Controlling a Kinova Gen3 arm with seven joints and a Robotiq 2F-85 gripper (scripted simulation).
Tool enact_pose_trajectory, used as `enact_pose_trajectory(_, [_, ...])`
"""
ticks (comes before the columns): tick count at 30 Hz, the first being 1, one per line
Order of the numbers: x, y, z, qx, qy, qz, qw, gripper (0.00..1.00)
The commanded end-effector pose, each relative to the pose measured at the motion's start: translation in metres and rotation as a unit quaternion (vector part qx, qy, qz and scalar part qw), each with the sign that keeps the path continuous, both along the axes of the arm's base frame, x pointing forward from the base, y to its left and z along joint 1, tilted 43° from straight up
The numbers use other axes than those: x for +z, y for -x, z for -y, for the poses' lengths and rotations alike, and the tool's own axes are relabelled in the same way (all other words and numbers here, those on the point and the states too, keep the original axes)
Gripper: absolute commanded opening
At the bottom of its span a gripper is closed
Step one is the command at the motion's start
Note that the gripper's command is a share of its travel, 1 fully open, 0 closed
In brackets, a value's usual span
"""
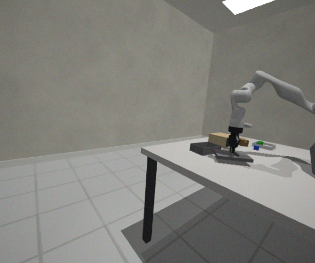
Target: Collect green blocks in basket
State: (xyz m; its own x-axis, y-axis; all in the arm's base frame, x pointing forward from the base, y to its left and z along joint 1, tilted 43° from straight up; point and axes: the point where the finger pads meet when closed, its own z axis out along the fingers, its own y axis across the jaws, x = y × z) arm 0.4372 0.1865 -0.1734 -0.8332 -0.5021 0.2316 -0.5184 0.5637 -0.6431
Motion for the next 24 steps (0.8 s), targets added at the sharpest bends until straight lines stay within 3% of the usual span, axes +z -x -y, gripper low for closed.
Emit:
enact_pose_trajectory(1, [0.014,0.002,-0.017,0.002,-0.005,0.001,1.000,0.10])
enact_pose_trajectory(21, [0.072,0.016,-0.064,0.001,-0.003,0.002,1.000,0.10])
enact_pose_trajectory(24, [0.071,0.016,-0.069,0.003,-0.009,0.002,1.000,0.10])
